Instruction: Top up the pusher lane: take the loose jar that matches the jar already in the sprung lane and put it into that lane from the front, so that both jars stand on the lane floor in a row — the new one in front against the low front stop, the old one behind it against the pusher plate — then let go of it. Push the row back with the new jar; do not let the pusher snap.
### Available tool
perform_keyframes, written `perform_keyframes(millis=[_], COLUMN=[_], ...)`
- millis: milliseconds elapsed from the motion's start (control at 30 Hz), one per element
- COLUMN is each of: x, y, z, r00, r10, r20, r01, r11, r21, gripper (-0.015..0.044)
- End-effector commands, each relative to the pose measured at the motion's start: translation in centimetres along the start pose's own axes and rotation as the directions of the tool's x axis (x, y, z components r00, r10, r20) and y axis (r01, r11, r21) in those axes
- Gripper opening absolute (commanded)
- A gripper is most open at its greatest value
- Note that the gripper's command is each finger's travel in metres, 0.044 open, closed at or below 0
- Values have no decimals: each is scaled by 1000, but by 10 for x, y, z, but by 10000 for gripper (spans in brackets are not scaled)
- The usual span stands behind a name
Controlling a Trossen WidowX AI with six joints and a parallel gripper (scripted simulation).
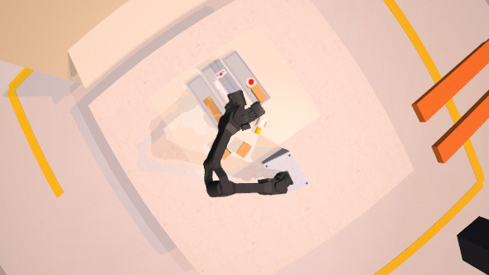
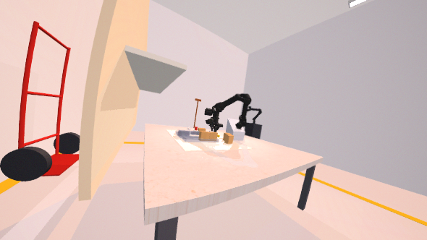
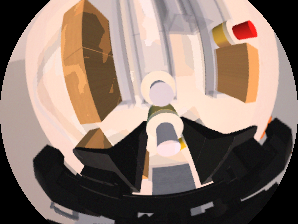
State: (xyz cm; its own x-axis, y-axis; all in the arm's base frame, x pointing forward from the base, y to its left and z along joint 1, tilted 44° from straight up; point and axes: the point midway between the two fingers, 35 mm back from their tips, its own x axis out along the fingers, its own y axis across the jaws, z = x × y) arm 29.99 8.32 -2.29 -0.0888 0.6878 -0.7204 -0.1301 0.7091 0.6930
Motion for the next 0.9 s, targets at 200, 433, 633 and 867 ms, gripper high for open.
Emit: perform_keyframes(millis=[200,433,633,867], x=[-2,-2,-2,-2], y=[1,1,1,1], z=[9,12,14,16], r00=[1000,1000,1000,1000], r10=[0,0,0,0], r20=[14,14,14,14], r01=[0,0,0,0], r11=[1000,1000,1000,1000], r21=[-9,-9,-9,-9], gripper=[0,0,0,0])
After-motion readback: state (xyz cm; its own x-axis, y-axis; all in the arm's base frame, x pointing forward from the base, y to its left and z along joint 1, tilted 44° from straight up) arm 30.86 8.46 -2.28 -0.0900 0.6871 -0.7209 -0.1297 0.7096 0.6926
